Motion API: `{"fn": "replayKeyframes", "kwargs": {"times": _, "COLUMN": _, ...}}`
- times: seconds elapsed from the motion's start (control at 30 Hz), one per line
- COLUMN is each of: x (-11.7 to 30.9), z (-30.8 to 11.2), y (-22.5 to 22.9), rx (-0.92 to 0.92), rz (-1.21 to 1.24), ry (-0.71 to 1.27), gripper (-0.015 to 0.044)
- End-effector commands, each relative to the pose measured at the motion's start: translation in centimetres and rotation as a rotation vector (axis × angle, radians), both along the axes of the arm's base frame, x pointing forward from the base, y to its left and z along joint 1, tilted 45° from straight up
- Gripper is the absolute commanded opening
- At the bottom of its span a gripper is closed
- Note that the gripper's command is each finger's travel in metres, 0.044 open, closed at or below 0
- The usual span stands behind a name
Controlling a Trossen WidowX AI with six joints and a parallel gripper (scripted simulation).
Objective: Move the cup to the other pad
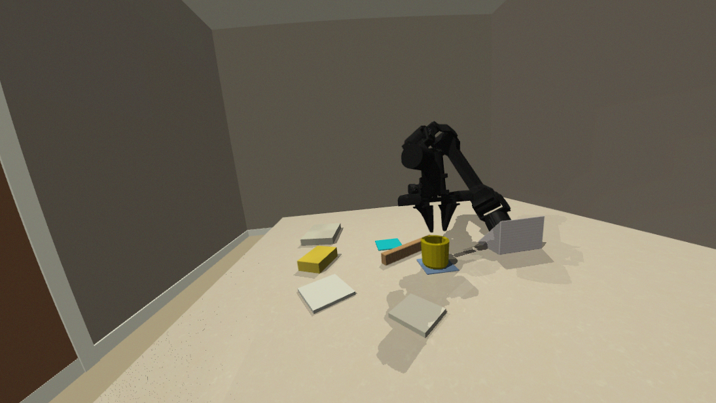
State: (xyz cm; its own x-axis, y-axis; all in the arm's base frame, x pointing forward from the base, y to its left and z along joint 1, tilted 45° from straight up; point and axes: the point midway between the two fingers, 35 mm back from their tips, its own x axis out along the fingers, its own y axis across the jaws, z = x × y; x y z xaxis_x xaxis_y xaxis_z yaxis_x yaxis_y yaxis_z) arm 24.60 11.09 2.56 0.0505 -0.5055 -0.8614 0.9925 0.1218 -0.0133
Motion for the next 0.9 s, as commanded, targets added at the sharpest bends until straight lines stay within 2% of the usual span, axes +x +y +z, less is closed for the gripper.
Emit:
{"fn": "replayKeyframes", "kwargs": {"times": 0.0, "x": -2.0, "z": -0.3, "y": 1.0, "rx": -0.227, "rz": -0.131, "ry": -0.061, "gripper": 0.0167}}
{"fn": "replayKeyframes", "kwargs": {"times": 0.87, "x": -1.8, "z": -2.2, "y": -0.7, "rx": -0.226, "rz": -0.131, "ry": -0.061, "gripper": 0.0167}}
